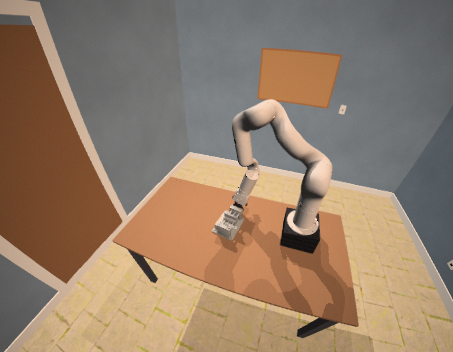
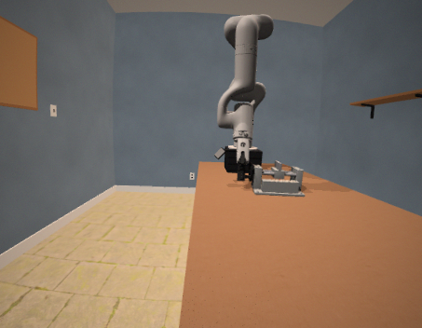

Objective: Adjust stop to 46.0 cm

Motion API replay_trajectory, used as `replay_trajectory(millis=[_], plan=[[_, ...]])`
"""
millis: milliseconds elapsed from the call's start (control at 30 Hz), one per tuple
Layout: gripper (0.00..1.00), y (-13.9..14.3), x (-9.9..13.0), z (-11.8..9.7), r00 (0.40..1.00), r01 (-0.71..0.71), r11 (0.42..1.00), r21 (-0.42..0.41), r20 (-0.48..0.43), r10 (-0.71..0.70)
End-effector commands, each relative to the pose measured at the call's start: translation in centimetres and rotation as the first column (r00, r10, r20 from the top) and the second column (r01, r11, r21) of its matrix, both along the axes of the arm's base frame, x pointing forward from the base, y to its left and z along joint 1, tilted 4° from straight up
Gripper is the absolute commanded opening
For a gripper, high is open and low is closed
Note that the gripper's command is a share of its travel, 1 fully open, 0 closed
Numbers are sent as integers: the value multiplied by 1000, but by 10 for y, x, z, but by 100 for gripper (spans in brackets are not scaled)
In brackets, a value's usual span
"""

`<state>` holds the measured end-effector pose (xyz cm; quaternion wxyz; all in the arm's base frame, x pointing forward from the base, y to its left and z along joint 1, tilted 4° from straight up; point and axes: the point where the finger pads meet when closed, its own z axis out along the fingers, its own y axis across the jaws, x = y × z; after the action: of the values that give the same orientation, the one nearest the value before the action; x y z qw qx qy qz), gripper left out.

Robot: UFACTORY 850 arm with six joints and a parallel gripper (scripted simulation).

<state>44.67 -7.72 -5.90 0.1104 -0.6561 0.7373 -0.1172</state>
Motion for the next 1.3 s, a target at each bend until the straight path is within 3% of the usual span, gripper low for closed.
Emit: replay_trajectory(millis=[0,733,1267], plan=[[6,0,-3,-4,1000,0,1000,0,1,0],[6,4,-33,-9,1000,0,1000,0,1,0],[6,6,-51,13,1000,0,1000,0,1,0]])
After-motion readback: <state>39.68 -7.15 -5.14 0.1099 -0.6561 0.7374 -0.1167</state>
